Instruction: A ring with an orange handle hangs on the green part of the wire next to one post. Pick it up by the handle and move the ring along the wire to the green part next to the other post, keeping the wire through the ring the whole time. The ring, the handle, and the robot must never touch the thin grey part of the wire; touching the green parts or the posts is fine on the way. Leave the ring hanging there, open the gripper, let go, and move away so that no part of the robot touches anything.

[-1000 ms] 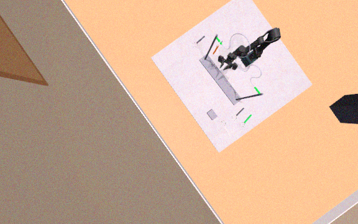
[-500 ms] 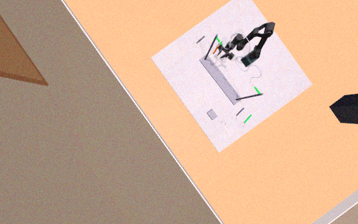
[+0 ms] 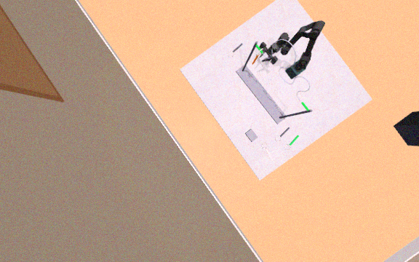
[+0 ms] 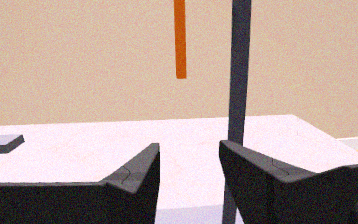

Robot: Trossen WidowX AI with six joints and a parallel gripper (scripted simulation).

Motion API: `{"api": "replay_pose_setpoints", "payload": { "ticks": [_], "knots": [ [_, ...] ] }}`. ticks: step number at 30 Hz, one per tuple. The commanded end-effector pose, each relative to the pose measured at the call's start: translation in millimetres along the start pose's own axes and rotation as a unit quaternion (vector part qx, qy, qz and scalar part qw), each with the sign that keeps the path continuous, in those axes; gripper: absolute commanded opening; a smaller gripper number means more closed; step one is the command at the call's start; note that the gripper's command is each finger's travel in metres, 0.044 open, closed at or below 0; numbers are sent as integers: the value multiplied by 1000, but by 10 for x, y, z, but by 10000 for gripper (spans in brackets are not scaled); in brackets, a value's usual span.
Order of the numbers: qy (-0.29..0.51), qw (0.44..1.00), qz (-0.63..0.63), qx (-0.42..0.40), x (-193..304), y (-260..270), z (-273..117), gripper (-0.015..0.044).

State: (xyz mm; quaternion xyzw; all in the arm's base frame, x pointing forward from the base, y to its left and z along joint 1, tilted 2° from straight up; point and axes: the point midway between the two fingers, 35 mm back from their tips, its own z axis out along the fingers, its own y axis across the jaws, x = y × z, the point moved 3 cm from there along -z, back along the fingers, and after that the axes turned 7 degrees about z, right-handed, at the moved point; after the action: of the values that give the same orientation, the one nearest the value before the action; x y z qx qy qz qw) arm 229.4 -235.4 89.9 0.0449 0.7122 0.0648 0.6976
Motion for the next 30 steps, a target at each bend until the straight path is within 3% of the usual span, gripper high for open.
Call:
{"api": "replay_pose_setpoints", "payload": {
  "ticks": [1,7,30],
  "knots": [
    [-4,1000,-13,-2,-186,-13,163,160],
    [-6,1000,-10,-1,-494,30,441,160],
    [-7,1000,-10,-2,-511,9,711,160]
  ]
}}
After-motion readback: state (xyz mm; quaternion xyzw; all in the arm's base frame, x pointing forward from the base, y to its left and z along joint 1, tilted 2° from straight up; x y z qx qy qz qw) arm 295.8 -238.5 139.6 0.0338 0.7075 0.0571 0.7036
